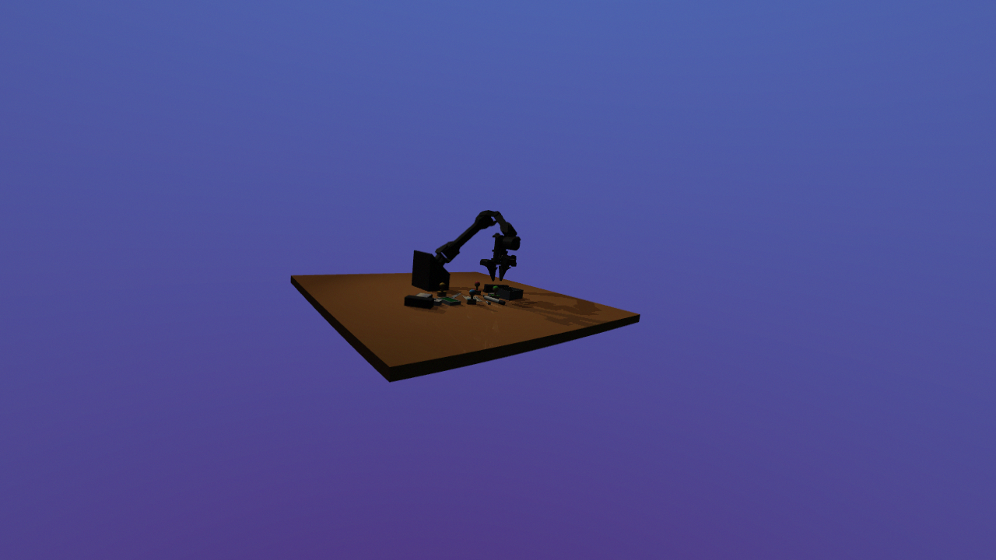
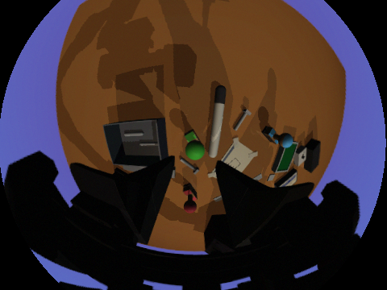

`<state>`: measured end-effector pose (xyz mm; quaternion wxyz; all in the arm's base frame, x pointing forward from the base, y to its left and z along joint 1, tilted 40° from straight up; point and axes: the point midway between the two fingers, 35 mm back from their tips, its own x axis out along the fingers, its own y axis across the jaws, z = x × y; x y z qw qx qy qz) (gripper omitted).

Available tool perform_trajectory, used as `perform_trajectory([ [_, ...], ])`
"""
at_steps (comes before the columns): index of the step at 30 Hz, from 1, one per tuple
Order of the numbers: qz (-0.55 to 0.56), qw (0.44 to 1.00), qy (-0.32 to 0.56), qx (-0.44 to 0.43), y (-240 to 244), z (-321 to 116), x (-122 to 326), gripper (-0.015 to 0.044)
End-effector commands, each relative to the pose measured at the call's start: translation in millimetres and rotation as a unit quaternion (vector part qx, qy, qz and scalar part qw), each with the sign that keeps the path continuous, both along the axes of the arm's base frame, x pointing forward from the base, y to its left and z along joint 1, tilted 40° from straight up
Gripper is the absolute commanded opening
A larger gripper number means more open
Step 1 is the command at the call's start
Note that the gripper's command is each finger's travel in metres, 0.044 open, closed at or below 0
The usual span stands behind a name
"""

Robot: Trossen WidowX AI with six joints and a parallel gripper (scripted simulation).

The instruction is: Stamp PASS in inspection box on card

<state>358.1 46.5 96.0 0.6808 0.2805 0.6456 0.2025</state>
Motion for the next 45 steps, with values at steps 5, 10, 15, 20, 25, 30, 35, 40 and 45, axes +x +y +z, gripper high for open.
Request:
perform_trajectory([
  [5,0.0,1.0,0.002,0.002,8,-10,1,0.0221],
  [10,0.0,1.0,0.002,0.002,13,-17,2,0.0221],
  [15,0.0,1.0,0.002,0.002,18,-23,3,0.0221],
  [20,0.0,1.0,0.002,0.002,24,-29,4,0.0221],
  [25,0.0,1.0,0.002,0.003,29,-35,4,0.0221],
  [30,0.0,1.0,0.002,0.003,34,-41,4,0.0221],
  [35,0.0,1.0,0.002,0.004,40,-47,4,0.0221],
  [40,0.0,1.0,0.002,0.004,44,-52,4,0.0221],
  [45,0.003,1.0,0.0,0.002,43,-50,4,0.0174],
])
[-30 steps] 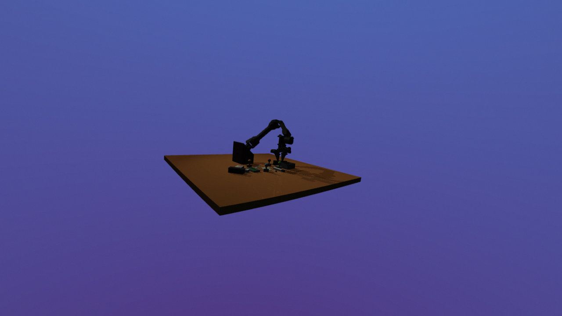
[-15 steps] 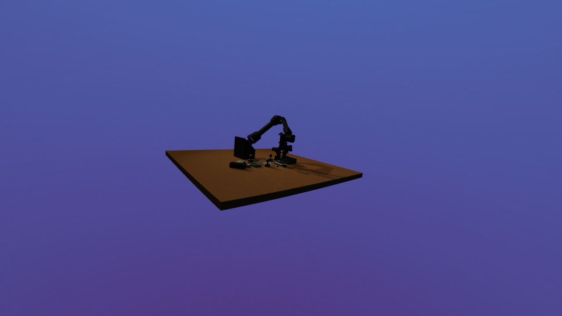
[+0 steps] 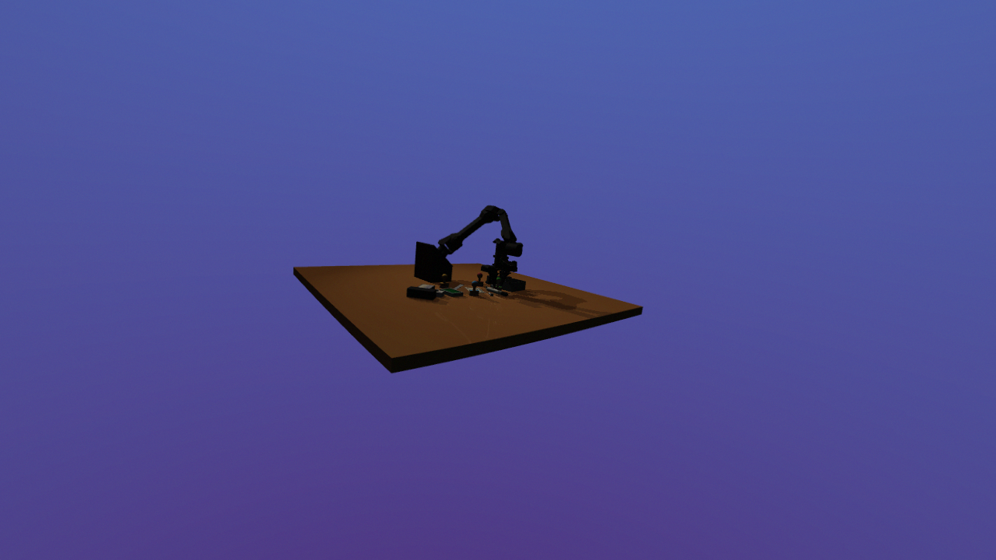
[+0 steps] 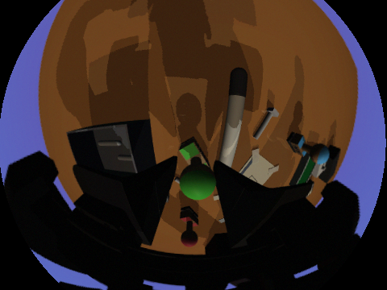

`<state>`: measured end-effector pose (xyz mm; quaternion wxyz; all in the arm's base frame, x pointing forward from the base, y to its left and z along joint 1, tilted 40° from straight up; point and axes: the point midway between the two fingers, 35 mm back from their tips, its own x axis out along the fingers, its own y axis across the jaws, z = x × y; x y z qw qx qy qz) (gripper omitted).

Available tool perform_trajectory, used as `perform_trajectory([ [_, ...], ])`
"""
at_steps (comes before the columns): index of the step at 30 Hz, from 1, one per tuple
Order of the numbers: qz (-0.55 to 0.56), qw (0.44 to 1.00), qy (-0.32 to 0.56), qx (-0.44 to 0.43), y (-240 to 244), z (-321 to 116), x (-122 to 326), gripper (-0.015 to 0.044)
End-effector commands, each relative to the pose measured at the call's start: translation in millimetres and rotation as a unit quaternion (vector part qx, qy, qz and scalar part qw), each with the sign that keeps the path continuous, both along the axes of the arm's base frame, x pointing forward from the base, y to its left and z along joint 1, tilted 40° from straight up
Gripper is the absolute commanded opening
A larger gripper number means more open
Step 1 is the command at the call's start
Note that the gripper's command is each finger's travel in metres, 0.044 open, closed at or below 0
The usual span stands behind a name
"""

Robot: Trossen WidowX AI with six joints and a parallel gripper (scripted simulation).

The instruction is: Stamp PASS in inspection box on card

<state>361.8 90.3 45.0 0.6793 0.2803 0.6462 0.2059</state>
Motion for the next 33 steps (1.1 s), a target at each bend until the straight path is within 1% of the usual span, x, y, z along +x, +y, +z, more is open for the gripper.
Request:
perform_trajectory([
  [1,0.0,1.0,0.0,0.0,-0.8,0.5,0.2,0.0168],
  [14,0.0,1.0,0.0,0.0,-0.8,0.5,0.2,0.0081],
  [17,0.0,1.0,0.0,0.0,-1.3,1.0,0.3,0.0002],
  [33,0.0,1.0,0.0,0.0,-6.5,6.7,0.4,0.0],
])
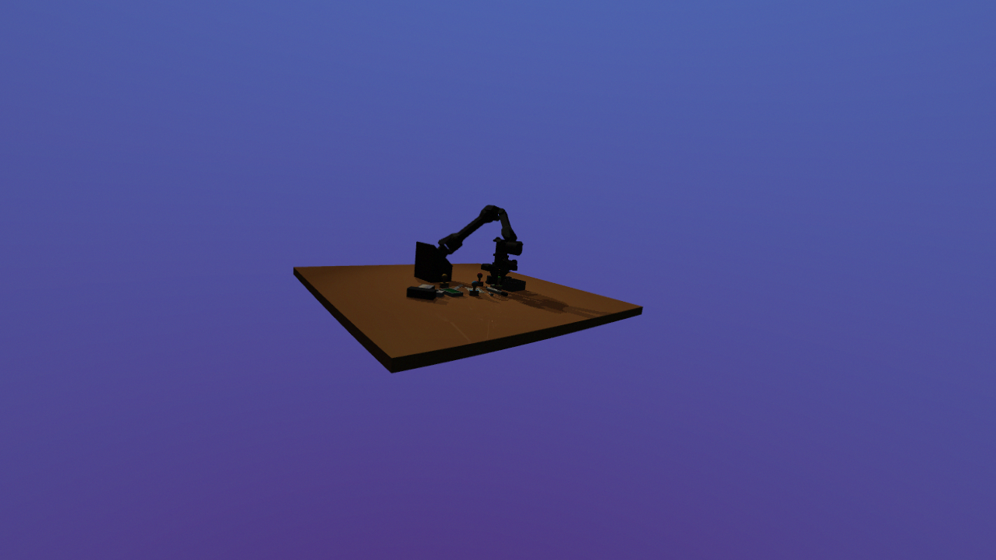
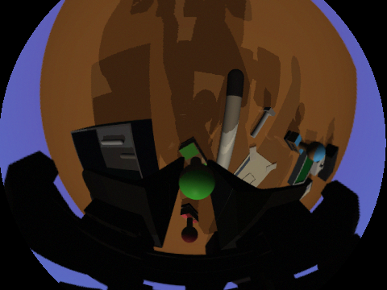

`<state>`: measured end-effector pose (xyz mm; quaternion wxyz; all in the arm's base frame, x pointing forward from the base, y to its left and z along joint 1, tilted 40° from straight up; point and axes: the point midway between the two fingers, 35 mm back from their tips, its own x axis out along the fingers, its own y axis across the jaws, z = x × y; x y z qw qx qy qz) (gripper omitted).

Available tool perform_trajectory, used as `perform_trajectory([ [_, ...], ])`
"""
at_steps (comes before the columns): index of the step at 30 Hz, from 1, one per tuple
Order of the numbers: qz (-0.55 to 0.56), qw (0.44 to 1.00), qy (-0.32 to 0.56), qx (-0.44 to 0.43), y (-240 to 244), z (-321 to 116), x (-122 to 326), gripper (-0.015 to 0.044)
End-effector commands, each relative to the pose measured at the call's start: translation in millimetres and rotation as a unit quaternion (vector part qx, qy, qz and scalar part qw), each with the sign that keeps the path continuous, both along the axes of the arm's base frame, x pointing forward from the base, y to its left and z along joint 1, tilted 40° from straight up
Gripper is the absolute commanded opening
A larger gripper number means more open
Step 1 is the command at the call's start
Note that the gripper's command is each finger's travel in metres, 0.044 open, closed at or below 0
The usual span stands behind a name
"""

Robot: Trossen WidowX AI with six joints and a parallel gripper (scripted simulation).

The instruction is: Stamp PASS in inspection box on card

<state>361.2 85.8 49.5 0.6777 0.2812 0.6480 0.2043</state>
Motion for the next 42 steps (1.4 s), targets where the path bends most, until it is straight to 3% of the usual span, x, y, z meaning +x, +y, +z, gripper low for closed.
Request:
perform_trajectory([
  [1,0.001,1.0,-0.003,0.0,-2,3,1,0.0],
  [42,0.001,1.0,-0.003,-0.001,-16,17,1,0.0],
])
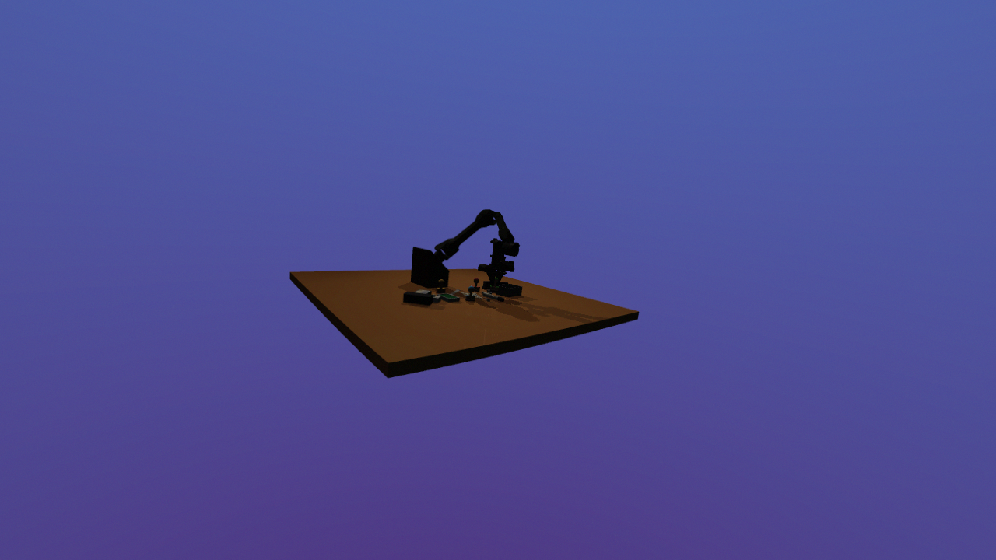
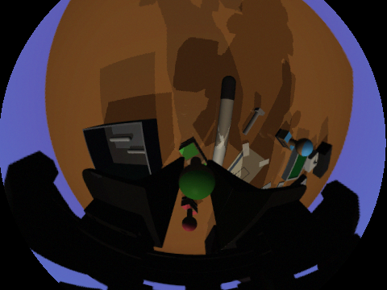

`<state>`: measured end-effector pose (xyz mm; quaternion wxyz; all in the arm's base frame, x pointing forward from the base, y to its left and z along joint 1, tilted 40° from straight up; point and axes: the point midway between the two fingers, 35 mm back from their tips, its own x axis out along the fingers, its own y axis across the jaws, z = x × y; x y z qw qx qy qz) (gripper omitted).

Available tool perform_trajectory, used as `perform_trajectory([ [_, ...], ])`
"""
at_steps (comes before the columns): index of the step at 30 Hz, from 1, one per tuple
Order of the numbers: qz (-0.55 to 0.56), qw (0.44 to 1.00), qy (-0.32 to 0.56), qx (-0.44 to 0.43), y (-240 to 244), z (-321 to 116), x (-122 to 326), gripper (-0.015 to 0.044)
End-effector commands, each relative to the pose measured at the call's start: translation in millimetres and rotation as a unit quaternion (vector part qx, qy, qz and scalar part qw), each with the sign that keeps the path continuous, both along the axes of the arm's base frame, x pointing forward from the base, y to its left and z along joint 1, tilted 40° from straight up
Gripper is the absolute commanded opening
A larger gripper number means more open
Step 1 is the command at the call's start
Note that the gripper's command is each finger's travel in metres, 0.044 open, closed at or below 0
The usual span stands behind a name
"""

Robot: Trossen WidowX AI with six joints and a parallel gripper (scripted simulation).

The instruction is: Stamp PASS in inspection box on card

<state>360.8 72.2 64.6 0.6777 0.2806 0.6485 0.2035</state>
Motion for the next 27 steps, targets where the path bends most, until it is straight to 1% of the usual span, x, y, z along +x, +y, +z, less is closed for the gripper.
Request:
perform_trajectory([
  [1,0.001,1.0,-0.003,0.001,-2.2,2.8,0.9,0.0],
  [27,0.001,1.0,-0.003,0.001,-10.4,12.5,-0.1,0.0],
])
